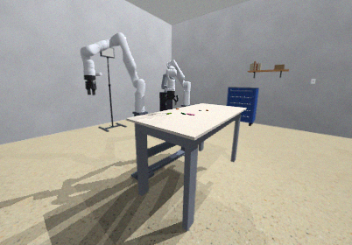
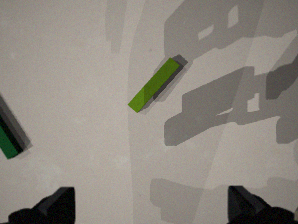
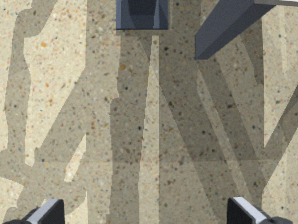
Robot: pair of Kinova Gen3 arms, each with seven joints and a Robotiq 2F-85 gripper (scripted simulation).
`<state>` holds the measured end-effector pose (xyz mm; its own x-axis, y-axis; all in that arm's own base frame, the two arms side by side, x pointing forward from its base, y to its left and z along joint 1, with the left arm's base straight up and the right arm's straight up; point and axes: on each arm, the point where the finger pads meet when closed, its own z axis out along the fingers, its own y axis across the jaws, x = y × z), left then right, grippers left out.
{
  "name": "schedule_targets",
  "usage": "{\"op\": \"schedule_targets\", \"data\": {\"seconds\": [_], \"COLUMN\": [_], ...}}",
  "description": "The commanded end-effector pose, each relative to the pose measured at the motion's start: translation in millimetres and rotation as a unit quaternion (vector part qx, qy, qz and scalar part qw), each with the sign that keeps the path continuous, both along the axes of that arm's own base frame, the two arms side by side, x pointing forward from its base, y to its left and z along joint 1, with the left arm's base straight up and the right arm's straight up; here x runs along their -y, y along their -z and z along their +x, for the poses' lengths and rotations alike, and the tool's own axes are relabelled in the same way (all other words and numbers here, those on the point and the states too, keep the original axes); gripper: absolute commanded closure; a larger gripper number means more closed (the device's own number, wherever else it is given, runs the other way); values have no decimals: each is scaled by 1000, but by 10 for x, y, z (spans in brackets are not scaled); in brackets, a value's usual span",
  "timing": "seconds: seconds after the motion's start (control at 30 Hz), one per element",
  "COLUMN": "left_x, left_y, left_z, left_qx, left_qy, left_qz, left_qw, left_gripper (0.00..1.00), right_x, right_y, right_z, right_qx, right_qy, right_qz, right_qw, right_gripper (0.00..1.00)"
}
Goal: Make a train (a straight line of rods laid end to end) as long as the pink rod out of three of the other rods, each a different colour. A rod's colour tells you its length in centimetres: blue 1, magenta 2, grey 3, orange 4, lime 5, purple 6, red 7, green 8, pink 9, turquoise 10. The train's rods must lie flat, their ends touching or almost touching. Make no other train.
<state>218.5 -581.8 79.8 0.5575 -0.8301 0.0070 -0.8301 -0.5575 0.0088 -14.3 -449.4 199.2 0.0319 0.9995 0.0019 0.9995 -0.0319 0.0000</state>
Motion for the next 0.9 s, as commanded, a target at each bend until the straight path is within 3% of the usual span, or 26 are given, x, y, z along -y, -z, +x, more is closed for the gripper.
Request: {"op": "schedule_targets", "data": {"seconds": [0.0, 0.43, 0.87], "left_x": [87, 238, 275], "left_y": [-16, -15, -15], "left_z": [-38, -144, -174], "left_qx": [1, 1, 1], "left_qy": [-34, -94, -109], "left_qz": [4, 4, 4], "left_qw": [999, 996, 994], "left_gripper": [2, 2, 2], "right_x": [4, 4, 4], "right_y": [-8, -8, -8], "right_z": [0, 0, 0], "right_qx": [0, 0, 0], "right_qy": [0, 0, 0], "right_qz": [-1, -1, -1], "right_qw": [1000, 1000, 1000], "right_gripper": [2, 2, 2]}}
